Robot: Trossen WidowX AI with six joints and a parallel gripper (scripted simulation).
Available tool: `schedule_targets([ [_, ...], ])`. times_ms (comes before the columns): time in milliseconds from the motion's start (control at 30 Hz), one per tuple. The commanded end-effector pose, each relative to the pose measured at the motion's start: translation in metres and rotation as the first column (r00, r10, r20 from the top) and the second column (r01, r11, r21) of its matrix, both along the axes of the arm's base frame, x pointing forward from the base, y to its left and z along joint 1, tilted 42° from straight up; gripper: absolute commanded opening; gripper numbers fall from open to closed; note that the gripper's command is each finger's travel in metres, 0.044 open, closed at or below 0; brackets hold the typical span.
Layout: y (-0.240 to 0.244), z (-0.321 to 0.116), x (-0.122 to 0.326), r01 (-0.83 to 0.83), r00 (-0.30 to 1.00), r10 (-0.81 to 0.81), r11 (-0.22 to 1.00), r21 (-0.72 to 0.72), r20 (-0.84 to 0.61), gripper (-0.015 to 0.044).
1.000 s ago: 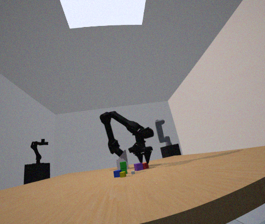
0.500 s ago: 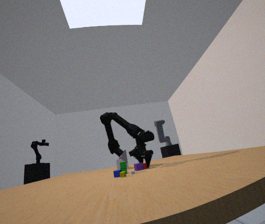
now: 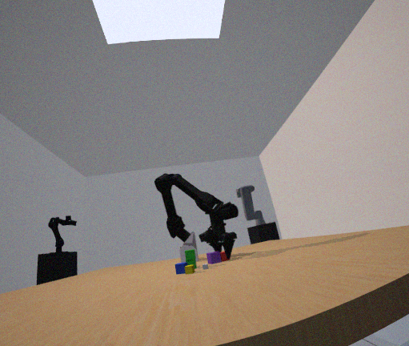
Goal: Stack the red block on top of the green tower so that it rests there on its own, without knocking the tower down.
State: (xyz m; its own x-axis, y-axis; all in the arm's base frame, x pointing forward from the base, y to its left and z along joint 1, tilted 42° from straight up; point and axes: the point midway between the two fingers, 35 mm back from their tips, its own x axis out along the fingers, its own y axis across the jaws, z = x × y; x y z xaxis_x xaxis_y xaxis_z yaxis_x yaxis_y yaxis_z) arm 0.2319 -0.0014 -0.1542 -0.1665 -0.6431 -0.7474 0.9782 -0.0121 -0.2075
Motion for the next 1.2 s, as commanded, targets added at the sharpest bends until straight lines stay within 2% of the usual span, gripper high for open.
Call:
schedule_targets([
  [0, 0.000, 0.000, 0.000, -0.005, 1.000, 0.005, 1.000, -0.002, 0.001, 0.0335],
  [200, 0.000, 0.000, 0.000, -0.005, 1.000, 0.005, 1.000, -0.002, 0.001, 0.0177],
  [467, 0.000, 0.000, 0.000, -0.005, 1.000, 0.005, 1.000, -0.002, 0.001, 0.0124],
  [633, 0.010, 0.011, 0.003, -0.005, 1.000, 0.005, 1.000, -0.001, 0.001, 0.0000],
  [1167, 0.067, 0.076, 0.017, -0.005, 1.000, 0.005, 1.000, 0.002, 0.001, 0.0000],
])
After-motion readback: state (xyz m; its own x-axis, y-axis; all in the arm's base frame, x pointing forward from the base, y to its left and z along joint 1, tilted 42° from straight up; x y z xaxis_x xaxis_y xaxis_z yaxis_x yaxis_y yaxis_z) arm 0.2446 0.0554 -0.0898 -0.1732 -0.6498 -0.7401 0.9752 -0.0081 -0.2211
